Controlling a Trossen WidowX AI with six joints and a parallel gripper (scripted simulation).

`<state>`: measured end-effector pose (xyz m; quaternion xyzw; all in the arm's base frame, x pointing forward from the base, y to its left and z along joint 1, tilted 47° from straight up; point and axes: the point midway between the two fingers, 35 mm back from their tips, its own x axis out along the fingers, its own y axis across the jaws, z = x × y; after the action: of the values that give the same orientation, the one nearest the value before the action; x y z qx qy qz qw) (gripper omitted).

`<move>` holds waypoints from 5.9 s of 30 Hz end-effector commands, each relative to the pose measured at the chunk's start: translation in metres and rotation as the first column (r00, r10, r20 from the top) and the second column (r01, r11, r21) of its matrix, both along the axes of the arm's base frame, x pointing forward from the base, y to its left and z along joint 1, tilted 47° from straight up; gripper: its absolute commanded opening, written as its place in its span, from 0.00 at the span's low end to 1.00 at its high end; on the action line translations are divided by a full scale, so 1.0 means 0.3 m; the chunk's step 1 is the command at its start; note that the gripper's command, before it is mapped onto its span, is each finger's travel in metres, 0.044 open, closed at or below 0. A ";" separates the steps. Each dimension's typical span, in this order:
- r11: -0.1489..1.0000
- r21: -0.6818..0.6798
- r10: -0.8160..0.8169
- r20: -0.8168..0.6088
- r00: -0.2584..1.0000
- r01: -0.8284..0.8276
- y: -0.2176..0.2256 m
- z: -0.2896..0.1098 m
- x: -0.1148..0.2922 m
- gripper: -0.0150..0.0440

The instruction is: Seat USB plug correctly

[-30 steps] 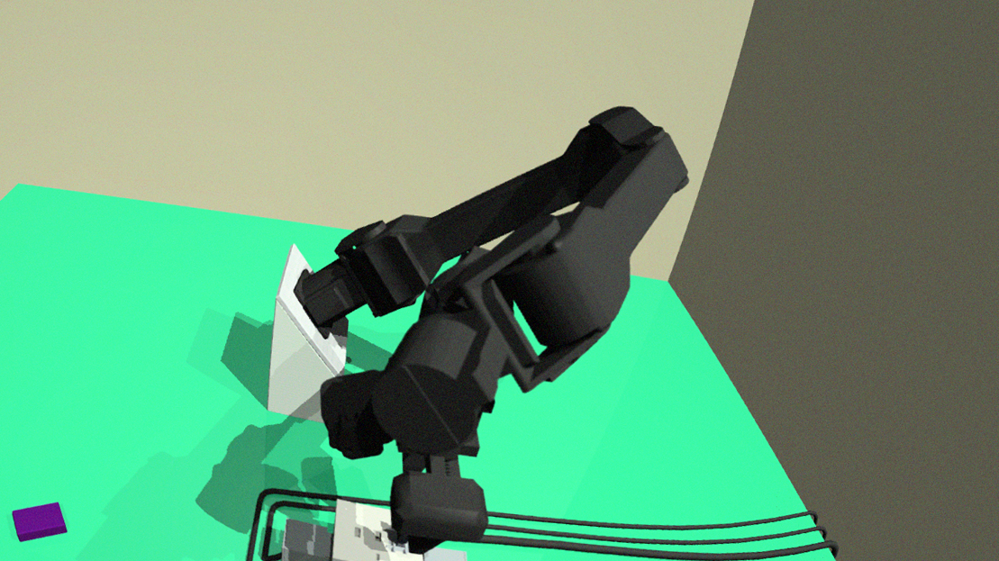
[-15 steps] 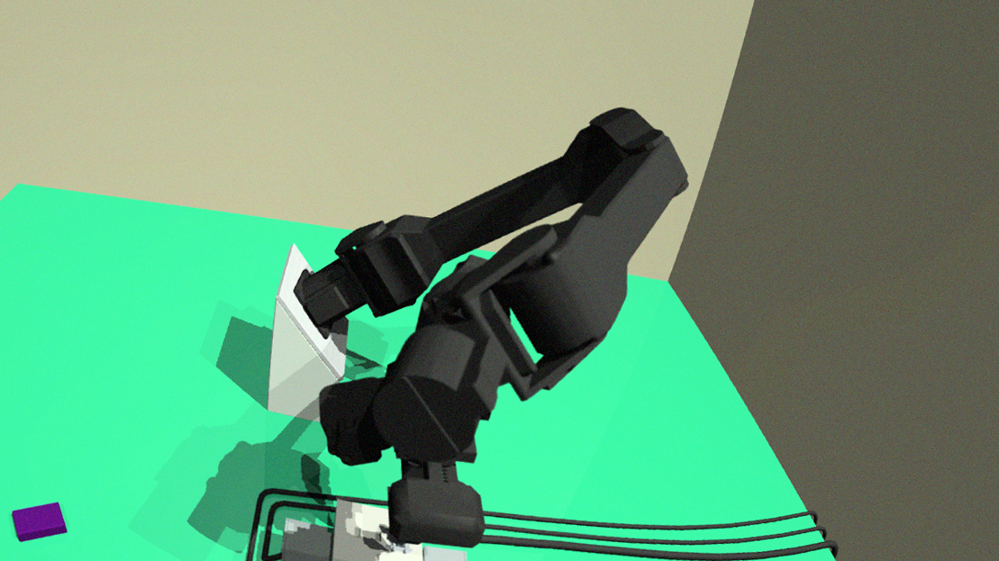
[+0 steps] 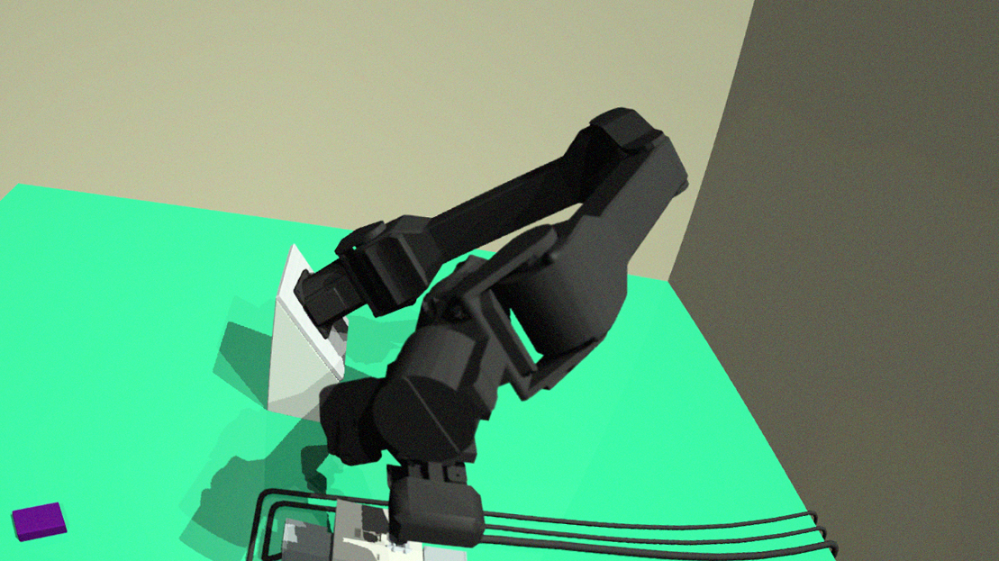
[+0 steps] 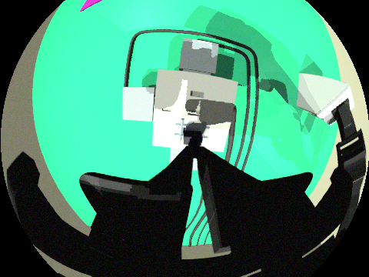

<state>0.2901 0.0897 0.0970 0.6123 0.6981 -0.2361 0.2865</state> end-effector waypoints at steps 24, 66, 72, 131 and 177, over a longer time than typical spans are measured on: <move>1.000 0.000 0.000 0.000 1.000 0.000 -0.020 0.019 0.002 0.25; 0.994 0.009 0.109 0.116 0.987 -0.111 -0.063 0.064 0.005 0.25; 0.974 0.003 0.218 0.234 0.948 -0.225 -0.063 0.064 0.005 0.25; 0.376 -0.559 0.577 0.765 -0.285 -0.739 -0.063 0.064 0.005 0.25; 0.038 -0.985 -0.078 0.167 -0.983 -0.171 -0.063 0.064 0.005 0.25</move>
<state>0.2914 0.0710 0.1163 -0.2404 0.2856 0.6801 0.6309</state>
